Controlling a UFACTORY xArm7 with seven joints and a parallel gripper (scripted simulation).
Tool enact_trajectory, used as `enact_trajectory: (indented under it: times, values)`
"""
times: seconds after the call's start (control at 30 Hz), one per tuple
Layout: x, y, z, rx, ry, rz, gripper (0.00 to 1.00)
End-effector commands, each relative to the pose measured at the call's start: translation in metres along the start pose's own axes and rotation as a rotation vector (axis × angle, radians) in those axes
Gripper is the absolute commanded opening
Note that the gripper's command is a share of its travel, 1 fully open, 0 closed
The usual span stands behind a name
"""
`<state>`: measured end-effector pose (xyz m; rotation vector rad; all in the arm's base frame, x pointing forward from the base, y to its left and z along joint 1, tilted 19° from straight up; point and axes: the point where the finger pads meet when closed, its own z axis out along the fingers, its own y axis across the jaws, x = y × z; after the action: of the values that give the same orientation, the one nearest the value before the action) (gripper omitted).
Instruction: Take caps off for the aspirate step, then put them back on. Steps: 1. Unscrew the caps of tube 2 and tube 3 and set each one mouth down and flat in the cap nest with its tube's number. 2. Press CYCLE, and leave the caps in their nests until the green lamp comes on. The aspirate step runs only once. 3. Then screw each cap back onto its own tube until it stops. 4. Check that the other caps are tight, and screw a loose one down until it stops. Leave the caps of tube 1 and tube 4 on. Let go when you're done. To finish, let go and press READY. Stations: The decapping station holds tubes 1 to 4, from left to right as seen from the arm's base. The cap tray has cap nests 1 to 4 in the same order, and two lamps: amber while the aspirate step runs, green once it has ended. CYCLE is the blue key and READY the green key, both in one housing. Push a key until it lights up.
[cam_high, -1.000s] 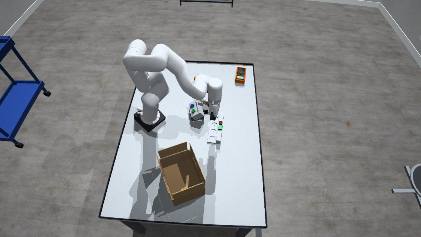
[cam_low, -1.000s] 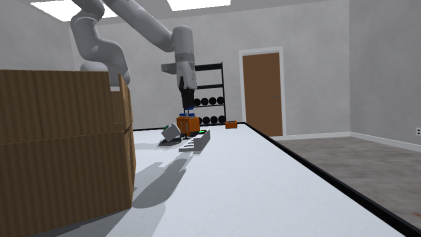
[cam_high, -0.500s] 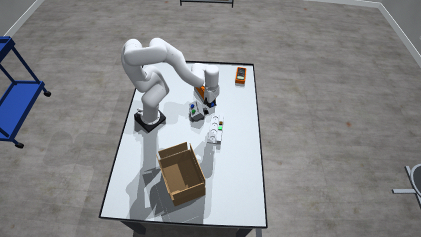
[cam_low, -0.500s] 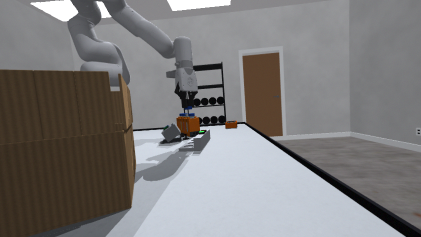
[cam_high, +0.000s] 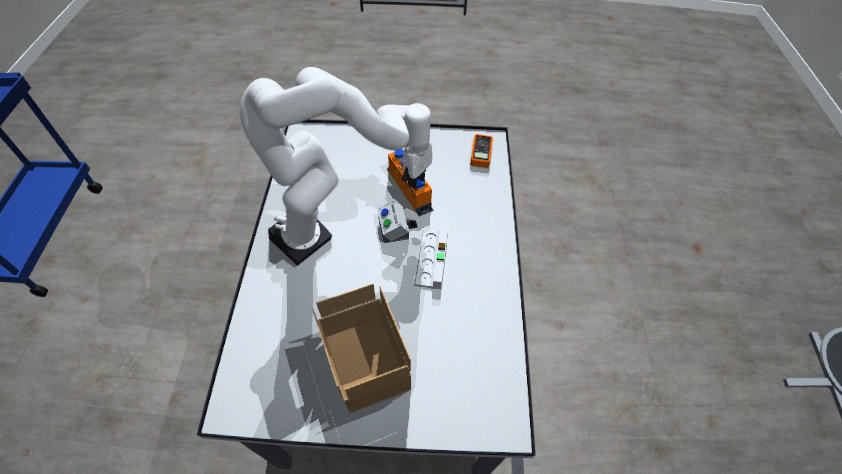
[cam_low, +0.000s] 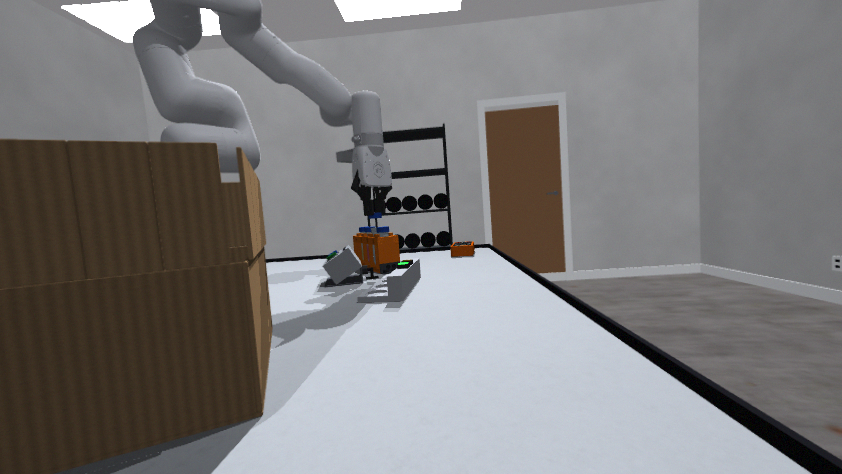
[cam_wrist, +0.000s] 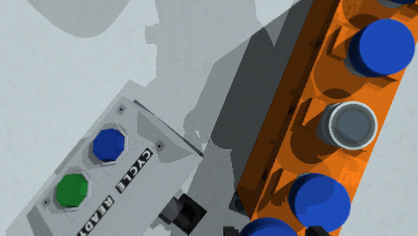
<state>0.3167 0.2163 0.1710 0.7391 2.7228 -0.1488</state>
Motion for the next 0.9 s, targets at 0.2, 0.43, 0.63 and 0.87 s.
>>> enact_trajectory:
  times: [0.2,0.43,0.63,0.87]
  values:
    - [0.059,0.057,0.0,0.001,-0.003,0.002,0.0]
    - [0.063,0.06,0.0,0.001,-0.003,0.002,0.0]
    - [0.063,0.061,0.012,0.001,-0.003,0.002,0.0]
    - [0.063,0.06,0.025,0.001,-0.003,0.002,0.0]
